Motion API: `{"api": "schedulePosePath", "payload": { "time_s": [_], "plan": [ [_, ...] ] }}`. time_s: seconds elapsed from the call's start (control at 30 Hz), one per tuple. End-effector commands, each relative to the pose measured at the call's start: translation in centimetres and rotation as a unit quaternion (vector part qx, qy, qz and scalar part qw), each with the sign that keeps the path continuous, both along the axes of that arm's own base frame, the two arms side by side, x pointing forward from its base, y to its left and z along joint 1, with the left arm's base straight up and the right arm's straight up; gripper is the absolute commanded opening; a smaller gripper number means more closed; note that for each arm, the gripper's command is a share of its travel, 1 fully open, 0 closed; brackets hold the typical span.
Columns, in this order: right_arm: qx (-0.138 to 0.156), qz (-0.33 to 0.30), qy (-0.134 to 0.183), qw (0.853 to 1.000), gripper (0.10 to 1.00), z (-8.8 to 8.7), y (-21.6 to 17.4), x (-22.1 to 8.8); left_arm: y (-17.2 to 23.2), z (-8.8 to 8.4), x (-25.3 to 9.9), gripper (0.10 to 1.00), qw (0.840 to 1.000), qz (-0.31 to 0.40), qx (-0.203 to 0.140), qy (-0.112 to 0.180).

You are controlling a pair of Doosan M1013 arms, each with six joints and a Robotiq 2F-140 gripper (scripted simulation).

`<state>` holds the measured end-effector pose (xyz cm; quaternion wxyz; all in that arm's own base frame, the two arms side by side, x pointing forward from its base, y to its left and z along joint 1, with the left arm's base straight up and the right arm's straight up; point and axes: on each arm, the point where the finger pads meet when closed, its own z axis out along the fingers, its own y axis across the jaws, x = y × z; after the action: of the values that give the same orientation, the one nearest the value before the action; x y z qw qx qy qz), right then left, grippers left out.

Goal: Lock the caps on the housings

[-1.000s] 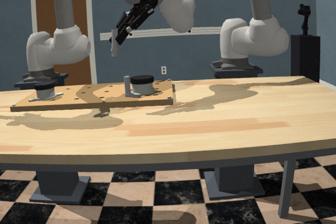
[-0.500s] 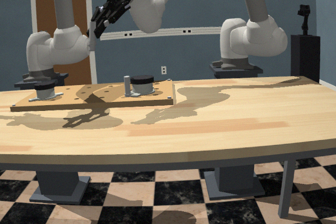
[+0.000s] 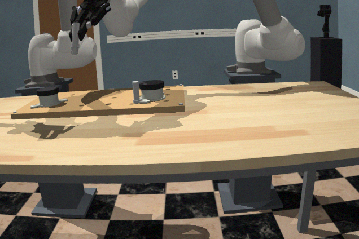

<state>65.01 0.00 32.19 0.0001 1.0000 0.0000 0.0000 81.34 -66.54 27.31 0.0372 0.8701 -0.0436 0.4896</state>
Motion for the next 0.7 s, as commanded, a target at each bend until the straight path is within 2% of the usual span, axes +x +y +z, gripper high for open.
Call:
{"api": "schedulePosePath", "payload": {
  "time_s": [0.0,0.4,0.53,0.67],
  "plan": [
    [0.0,0.0,-0.001,1.0,1.0,0.1,0.0,0.0,-1.2,0.2,0.1,0.099,1.0,0.026,-0.006,0.003],
    [0.0,0.0,-0.001,1.0,1.0,0.1,0.0,0.0,-8.8,-1.9,-4.3,0.099,0.984,0.168,-0.041,0.029],
    [0.0,0.0,-0.001,1.0,1.0,0.1,0.0,0.0,-9.5,-2.1,-5.0,0.099,0.981,0.187,-0.043,0.033],
    [0.0,0.0,-0.001,1.0,1.0,0.1,0.0,0.0,-11.3,-3.0,-7.2,0.099,0.973,0.221,-0.049,0.042]
  ]
}}
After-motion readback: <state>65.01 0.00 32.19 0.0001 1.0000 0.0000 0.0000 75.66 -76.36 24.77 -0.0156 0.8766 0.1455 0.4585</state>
